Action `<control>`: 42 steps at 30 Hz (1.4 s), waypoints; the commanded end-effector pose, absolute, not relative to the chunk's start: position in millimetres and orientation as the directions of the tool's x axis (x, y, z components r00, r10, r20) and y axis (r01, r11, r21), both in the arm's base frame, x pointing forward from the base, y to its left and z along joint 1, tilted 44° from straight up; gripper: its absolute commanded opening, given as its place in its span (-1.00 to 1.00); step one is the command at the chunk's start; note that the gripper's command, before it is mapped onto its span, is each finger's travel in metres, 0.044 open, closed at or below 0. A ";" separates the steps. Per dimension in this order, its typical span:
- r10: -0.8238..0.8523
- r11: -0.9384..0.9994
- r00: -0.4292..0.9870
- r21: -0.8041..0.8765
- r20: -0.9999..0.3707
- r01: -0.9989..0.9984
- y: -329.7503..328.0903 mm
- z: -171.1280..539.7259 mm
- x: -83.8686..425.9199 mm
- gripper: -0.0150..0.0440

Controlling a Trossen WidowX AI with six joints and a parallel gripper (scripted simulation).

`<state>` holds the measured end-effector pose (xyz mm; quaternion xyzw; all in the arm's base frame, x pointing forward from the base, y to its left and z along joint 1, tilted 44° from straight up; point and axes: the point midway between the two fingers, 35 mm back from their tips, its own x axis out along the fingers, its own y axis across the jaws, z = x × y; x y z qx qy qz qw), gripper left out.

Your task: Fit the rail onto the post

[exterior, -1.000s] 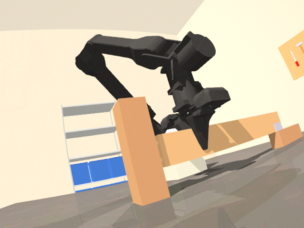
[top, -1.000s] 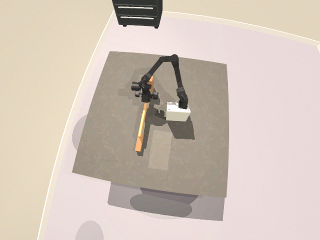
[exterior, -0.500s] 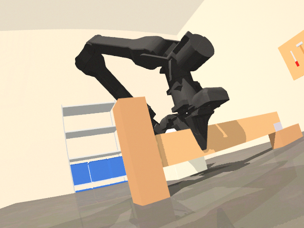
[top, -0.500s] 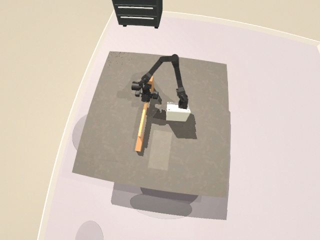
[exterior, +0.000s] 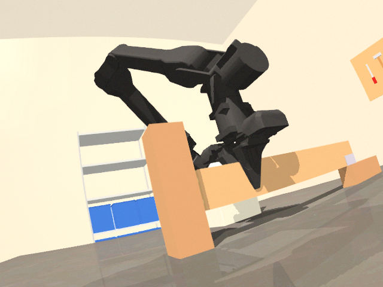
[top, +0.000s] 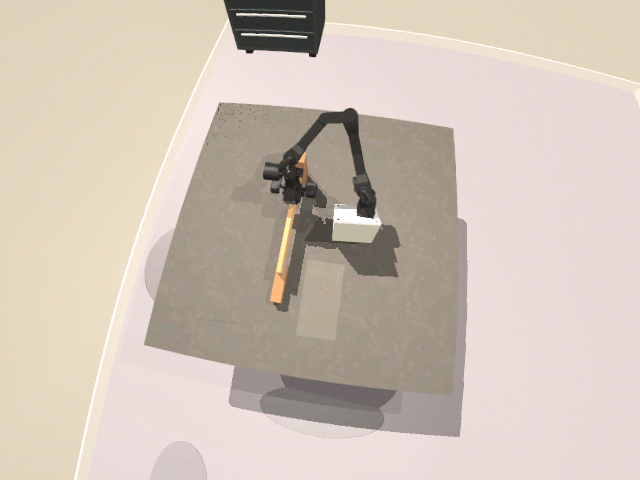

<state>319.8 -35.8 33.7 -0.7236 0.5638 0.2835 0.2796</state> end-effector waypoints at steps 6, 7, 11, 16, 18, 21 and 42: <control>-0.666 -0.207 0.203 -0.083 -0.718 -0.975 -37.6 35.3 319.0 -0.49; -0.666 -0.207 0.203 -0.083 -0.718 -0.975 -37.4 35.1 318.9 -0.49; -0.666 -0.207 0.202 -0.083 -0.718 -0.975 -36.6 34.0 318.8 -0.49; -0.666 -0.207 0.202 -0.083 -0.718 -0.975 -35.7 32.7 318.6 -0.49; -0.666 -0.207 0.202 -0.083 -0.718 -0.975 -35.4 32.1 318.6 -0.49; -0.666 -0.207 0.202 -0.083 -0.718 -0.975 -35.0 31.2 318.5 -0.49; -0.666 -0.207 0.202 -0.083 -0.718 -0.975 -32.8 32.0 318.2 -0.49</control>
